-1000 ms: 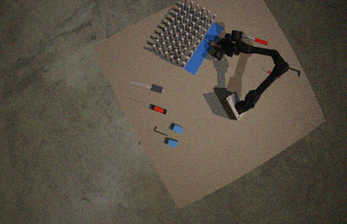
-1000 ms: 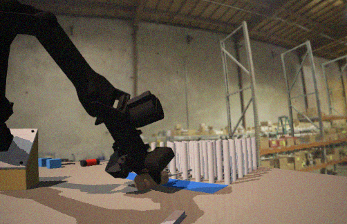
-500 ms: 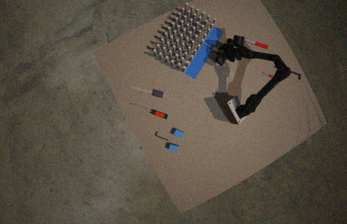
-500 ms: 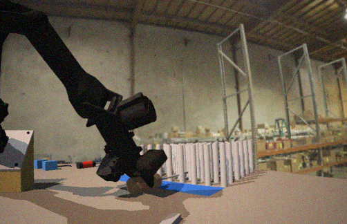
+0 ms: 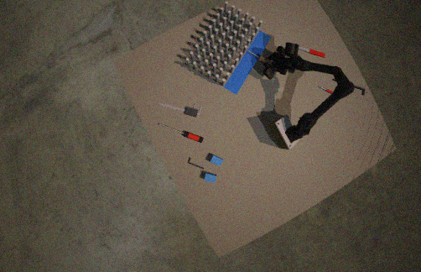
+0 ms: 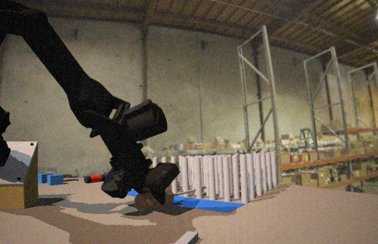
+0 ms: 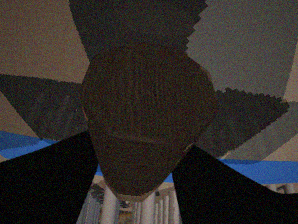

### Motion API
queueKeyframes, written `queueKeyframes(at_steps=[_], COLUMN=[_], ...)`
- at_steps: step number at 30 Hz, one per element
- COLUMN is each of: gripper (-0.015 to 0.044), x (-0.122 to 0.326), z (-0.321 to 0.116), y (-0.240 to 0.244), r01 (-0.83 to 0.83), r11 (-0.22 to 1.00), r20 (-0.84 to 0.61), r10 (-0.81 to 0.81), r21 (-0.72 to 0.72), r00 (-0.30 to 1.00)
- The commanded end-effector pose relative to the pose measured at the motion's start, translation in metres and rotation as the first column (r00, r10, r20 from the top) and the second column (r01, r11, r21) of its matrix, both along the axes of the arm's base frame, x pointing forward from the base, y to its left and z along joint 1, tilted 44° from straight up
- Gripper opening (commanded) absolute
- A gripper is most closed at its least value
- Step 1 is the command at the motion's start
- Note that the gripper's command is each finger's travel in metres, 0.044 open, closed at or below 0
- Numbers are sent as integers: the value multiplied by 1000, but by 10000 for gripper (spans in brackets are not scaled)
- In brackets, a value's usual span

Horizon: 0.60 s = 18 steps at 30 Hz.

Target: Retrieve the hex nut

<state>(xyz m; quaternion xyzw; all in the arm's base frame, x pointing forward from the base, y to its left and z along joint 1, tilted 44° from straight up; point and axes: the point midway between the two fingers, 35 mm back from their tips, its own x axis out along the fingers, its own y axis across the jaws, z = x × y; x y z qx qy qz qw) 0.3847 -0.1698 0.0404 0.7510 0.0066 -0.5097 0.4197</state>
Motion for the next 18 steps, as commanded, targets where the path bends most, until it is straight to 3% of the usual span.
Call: queueKeyframes(at_steps=[1,18], gripper=[0,0], x=[-3,-15], z=[1,5], y=[0,-4], r01=[-6,-7], r11=[1000,1000], r20=[0,-1], r10=[6,7], r21=[2,1], r00=[1000,1000])
